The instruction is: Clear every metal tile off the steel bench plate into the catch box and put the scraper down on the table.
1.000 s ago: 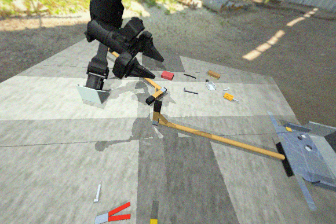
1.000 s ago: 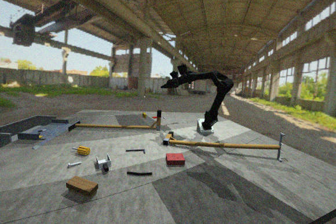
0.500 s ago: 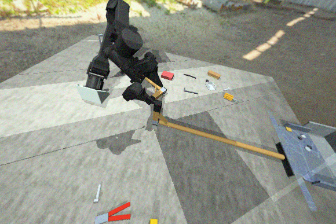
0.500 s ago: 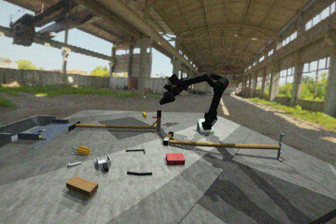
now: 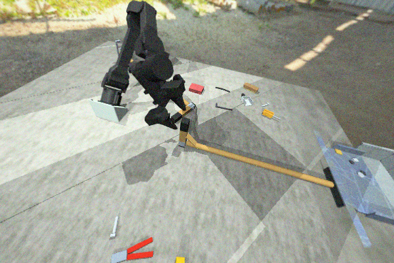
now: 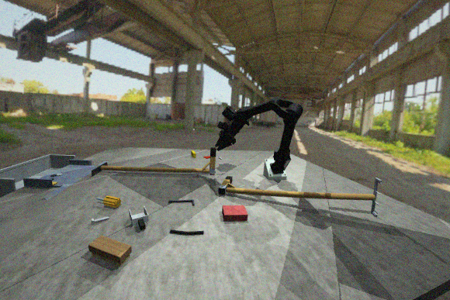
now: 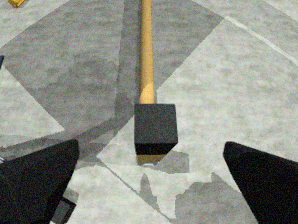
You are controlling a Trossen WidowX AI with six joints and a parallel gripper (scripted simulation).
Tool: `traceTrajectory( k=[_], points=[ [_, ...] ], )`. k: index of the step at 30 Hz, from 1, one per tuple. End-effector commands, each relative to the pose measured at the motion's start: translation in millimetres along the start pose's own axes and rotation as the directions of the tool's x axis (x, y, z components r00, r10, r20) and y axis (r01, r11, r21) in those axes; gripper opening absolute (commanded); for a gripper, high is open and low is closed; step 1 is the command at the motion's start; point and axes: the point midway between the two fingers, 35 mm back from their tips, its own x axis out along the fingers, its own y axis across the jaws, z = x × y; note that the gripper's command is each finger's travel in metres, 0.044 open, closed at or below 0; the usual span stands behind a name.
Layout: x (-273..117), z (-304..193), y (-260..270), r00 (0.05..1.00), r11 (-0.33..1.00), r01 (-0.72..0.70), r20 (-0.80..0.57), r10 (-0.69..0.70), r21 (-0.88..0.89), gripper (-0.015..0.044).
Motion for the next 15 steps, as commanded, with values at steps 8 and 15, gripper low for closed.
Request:
traceTrajectory(
  k=[8, 15],
  points=[
    [-29.6, 13.4, -3.1, 1.0, 1.0, 0.003, -0.01, -0.003, -0.013, 0.044],
    [-43.2, 18.5, -2.2, 1.0, 1.0, -0.001, -0.011, 0.0, -0.017, 0.044]
  ],
)
